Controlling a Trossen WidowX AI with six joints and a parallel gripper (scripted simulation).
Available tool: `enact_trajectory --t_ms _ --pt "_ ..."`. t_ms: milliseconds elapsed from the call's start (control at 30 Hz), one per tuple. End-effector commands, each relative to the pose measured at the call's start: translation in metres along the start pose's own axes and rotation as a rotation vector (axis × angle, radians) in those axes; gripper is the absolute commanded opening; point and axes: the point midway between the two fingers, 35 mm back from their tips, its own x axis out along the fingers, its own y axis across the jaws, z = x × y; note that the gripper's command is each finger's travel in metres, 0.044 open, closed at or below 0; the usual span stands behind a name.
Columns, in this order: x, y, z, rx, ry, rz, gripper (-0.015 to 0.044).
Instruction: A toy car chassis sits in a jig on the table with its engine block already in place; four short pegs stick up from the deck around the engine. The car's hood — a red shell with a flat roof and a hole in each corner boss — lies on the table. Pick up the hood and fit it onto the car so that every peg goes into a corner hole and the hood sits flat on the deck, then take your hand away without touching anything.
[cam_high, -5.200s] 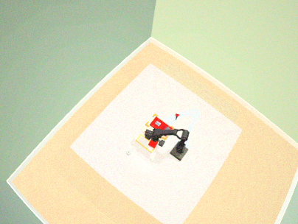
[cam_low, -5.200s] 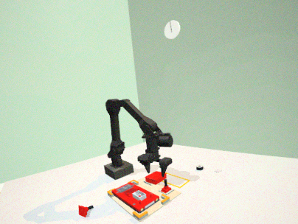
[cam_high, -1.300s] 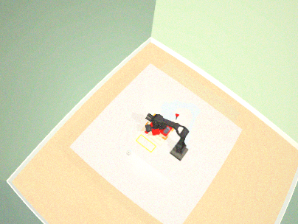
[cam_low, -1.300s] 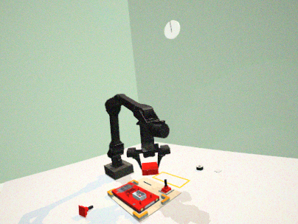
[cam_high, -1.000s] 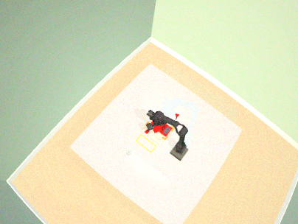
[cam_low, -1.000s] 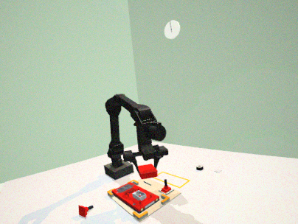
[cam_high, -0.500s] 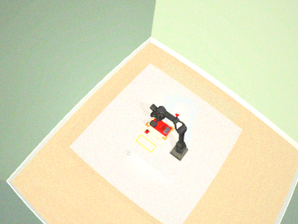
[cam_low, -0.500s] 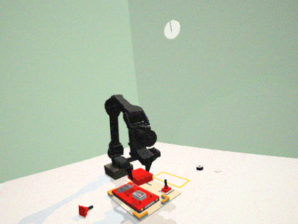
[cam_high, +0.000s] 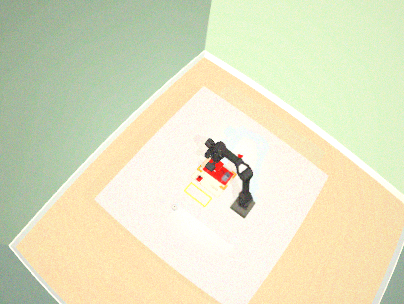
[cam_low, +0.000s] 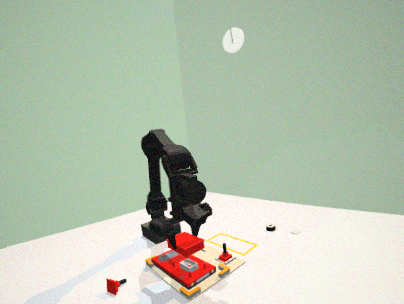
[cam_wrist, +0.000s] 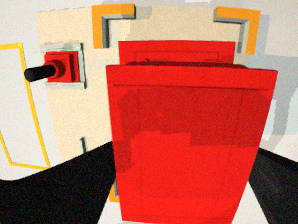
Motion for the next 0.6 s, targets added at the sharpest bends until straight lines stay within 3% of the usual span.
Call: enact_trajectory --t_ms 0,200,567 --pt "0.013 0.000 0.001 -0.007 0.004 0.005 0.0000" --pt "0.044 0.000 0.005 -0.007 0.004 0.005 0.0000" --pt "0.045 0.000 0.005 -0.007 0.004 0.005 0.0000"
